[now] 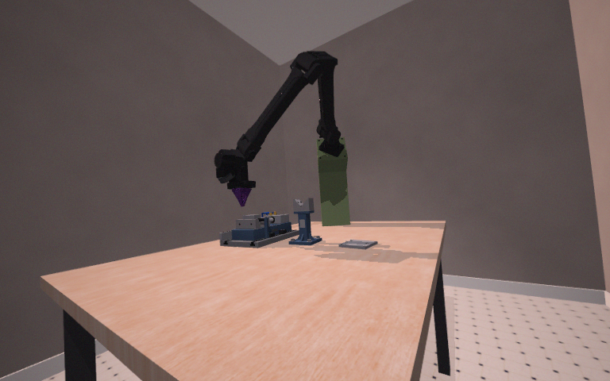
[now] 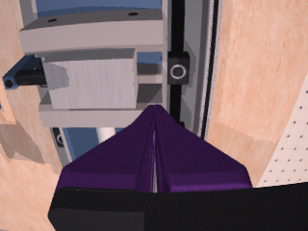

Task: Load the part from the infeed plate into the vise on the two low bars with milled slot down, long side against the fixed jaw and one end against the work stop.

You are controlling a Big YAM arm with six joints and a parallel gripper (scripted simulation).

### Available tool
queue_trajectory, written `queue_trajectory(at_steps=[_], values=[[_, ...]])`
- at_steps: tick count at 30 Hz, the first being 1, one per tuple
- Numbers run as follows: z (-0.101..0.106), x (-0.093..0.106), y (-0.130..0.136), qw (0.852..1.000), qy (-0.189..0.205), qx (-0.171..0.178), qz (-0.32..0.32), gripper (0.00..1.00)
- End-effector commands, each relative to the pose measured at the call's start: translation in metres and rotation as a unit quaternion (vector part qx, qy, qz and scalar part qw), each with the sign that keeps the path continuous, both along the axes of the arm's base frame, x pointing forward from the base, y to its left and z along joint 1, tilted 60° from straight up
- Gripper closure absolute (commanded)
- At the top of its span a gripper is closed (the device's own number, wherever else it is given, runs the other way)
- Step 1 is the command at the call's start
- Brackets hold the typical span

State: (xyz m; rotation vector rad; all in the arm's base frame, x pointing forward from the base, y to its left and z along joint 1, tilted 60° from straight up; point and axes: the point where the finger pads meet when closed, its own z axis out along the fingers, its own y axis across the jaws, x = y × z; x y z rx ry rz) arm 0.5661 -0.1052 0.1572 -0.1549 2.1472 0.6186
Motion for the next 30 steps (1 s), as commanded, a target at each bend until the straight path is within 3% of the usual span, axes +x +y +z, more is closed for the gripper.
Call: queue_trajectory(at_steps=[1,3,6,8,12,16,30], values=[[0.01,-0.012,-0.017,1.0,-0.006,-0.008,-0.008,1.0],[0.012,-0.015,-0.019,1.0,-0.006,-0.008,-0.008,1.0],[-0.002,-0.017,-0.021,1.0,0.007,-0.001,-0.008,1.0],[-0.002,-0.017,-0.021,1.0,0.007,-0.001,-0.008,1.0],[0.017,-0.019,-0.023,1.0,-0.008,-0.009,-0.008,1.0],[0.007,-0.019,-0.024,1.0,0.001,-0.005,-0.008,1.0],[0.008,-0.02,-0.023,1.0,0.001,-0.005,-0.008,1.0]])
